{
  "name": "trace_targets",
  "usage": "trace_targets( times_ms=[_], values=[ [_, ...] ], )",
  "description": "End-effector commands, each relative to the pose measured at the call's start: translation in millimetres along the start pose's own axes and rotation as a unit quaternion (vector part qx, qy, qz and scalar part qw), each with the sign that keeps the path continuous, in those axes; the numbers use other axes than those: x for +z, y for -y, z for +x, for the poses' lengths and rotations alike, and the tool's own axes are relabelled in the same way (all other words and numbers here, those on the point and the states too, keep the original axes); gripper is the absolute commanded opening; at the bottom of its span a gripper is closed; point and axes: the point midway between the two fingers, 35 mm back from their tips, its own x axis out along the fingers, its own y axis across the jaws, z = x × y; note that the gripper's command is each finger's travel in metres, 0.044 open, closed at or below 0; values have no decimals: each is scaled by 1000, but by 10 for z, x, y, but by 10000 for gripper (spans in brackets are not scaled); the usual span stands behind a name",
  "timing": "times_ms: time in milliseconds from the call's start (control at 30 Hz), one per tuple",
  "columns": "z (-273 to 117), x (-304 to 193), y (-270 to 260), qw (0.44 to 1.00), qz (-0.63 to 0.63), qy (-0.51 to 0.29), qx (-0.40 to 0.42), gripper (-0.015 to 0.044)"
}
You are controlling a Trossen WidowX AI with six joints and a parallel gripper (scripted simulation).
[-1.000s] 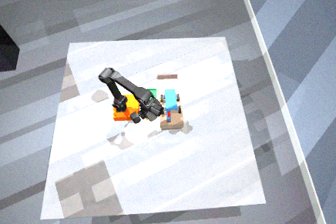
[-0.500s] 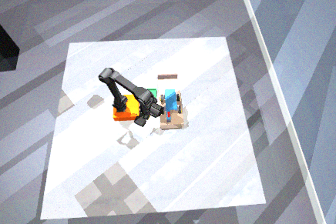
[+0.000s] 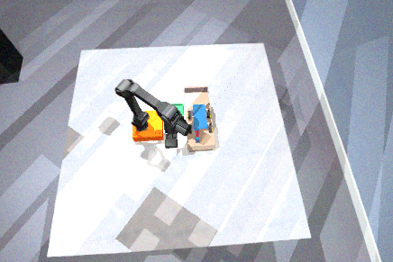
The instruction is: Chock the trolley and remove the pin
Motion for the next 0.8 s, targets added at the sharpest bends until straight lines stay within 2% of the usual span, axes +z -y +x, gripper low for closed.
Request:
trace_targets(
  times_ms=[0,367,767],
  values=[
    [-7,9,1,998,-56,3,0,0],
    [-6,10,1,971,-240,3,1,0],
    [-6,10,2,903,-431,3,1,0]
  ],
)
